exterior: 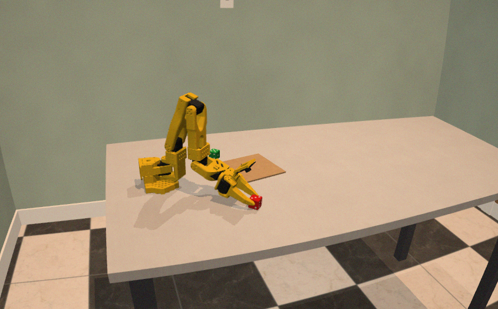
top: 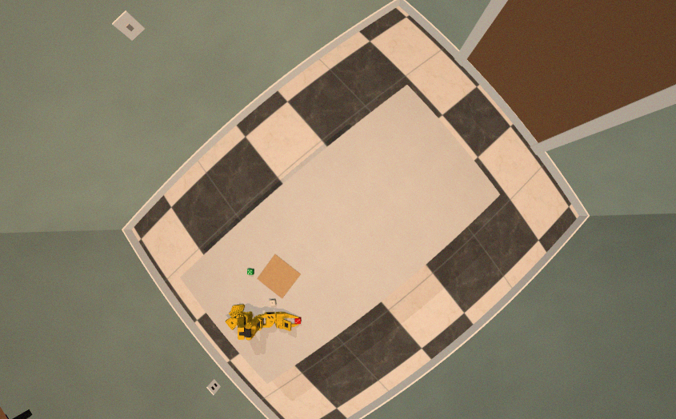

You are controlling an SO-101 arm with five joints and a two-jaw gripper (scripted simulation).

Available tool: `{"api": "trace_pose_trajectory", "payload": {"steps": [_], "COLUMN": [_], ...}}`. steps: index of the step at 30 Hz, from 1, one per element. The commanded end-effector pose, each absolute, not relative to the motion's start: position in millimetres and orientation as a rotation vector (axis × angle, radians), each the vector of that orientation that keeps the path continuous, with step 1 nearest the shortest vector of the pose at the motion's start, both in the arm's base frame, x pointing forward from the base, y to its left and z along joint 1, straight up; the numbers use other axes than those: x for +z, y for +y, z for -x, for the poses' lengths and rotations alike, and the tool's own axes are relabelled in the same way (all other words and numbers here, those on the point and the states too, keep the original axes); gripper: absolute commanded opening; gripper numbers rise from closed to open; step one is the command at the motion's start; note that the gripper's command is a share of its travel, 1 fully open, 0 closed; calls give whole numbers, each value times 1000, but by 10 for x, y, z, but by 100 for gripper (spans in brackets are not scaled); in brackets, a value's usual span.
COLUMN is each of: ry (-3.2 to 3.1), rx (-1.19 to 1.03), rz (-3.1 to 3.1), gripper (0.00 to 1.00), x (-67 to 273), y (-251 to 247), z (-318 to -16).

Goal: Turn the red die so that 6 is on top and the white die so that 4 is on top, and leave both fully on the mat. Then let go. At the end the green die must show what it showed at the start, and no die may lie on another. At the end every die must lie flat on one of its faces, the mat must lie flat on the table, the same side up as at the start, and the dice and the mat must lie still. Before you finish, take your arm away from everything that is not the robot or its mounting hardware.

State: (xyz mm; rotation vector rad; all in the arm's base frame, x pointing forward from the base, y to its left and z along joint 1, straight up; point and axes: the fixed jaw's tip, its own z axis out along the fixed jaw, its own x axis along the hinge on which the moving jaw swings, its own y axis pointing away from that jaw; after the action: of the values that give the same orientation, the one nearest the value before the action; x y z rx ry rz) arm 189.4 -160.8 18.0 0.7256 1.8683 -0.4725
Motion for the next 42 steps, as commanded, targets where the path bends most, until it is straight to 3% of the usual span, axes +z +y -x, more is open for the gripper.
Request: {"api": "trace_pose_trajectory", "payload": {"steps": [1,14,33,42], "ry": [1835,1835,1835,1835], "rx": [-492,-492,-492,-492], "rz": [-710,-710,-710,-710], "gripper": [12,16,32,33], "x": [241,241,241,241], "y": [-1650,-1650,-1650,-1651], "z": [-1919,-1919,-1919,-1919]}}
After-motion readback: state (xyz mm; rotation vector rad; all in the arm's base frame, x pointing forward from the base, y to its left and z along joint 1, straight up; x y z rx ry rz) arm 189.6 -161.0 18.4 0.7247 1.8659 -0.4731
